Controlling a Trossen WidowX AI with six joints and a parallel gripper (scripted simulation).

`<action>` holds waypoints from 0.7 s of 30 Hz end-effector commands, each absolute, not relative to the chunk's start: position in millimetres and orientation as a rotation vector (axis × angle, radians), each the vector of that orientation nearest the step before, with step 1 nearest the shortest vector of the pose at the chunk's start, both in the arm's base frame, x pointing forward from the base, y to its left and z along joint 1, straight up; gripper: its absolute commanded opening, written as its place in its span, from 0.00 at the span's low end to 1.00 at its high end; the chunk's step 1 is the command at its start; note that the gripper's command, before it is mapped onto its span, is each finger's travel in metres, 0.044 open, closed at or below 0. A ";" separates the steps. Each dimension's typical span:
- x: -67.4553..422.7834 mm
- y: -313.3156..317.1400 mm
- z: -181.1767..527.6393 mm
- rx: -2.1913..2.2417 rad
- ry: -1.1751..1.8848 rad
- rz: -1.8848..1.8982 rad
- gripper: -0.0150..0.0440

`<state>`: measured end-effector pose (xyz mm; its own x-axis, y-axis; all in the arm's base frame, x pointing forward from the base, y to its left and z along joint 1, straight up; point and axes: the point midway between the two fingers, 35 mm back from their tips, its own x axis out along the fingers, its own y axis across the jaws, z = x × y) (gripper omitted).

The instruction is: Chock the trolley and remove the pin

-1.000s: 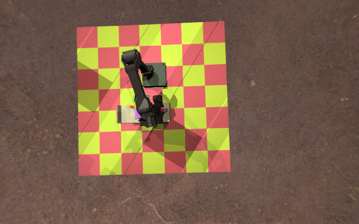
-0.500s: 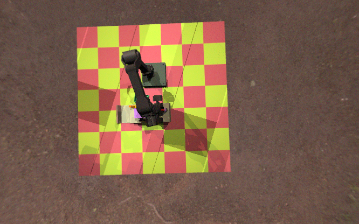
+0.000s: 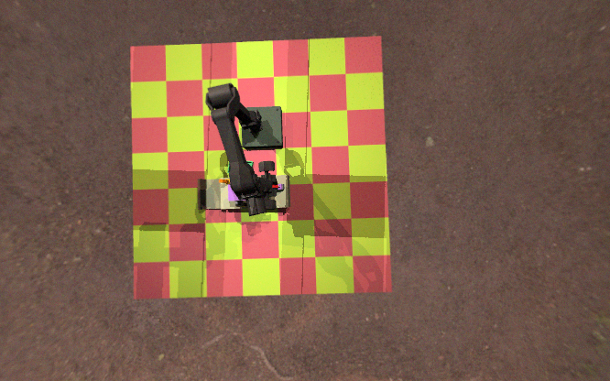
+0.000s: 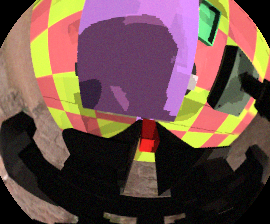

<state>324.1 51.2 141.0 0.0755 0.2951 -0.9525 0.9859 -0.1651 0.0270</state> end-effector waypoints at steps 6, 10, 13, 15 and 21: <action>323.7 49.9 149.6 1.583 1.309 -1.122 0.25; 323.4 49.0 152.9 1.583 1.309 -1.122 0.25; 323.2 48.4 155.4 1.583 1.309 -1.122 0.25; 323.1 48.0 157.1 1.583 1.309 -1.122 0.25; 322.9 47.0 162.0 1.583 1.309 -1.122 0.25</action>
